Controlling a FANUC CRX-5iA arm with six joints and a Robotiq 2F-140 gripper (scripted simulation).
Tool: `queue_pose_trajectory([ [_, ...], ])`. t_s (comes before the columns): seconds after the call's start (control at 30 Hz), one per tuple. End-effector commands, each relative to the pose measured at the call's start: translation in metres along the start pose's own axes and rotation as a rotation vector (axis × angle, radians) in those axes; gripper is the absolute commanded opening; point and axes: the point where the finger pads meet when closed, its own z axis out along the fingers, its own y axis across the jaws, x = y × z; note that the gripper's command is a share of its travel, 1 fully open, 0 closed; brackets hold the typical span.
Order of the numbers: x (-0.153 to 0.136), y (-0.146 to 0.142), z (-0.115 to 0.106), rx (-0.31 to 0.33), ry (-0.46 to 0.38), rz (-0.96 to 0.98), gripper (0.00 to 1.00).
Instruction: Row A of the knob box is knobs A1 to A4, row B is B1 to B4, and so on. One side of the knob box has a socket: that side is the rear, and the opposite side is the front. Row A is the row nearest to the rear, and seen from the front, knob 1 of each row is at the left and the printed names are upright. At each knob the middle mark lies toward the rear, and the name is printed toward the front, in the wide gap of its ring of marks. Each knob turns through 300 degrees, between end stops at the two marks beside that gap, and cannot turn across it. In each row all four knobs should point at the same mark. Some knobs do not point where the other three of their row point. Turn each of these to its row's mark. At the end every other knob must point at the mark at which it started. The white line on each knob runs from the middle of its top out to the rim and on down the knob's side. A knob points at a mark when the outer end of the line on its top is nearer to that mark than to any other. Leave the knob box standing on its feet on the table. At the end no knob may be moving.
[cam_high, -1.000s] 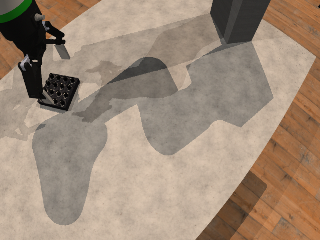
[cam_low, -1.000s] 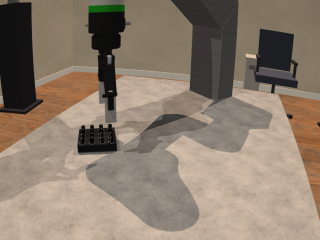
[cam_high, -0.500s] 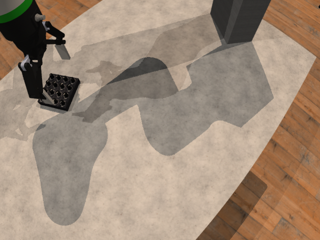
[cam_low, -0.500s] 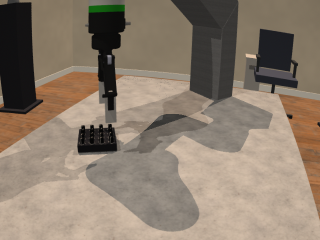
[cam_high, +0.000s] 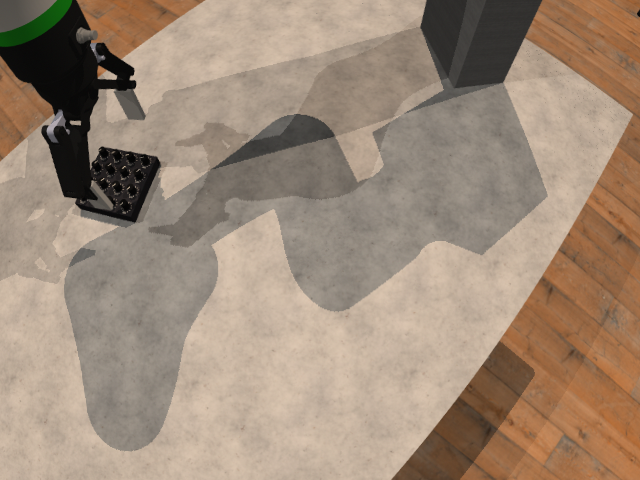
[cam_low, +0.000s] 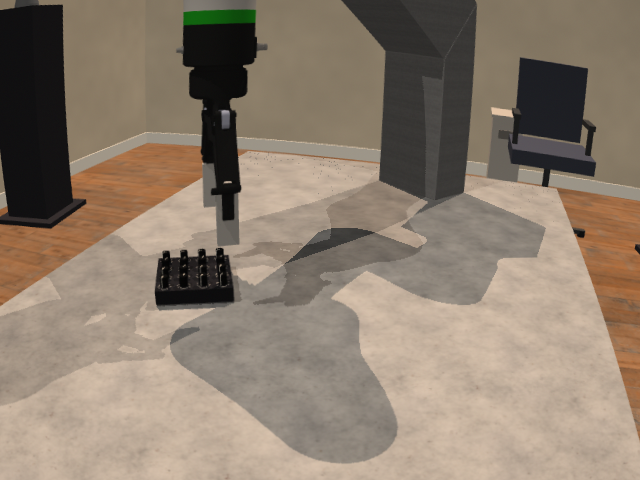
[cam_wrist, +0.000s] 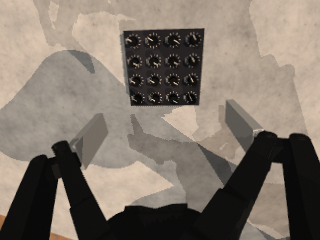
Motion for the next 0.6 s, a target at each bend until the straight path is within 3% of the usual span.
queue_pose_trajectory([
  [0.0,-0.005,0.000,0.000,0.001,0.000,0.000,1.00],
  [0.57,-0.039,-0.003,0.001,0.001,0.000,0.000,1.00],
])
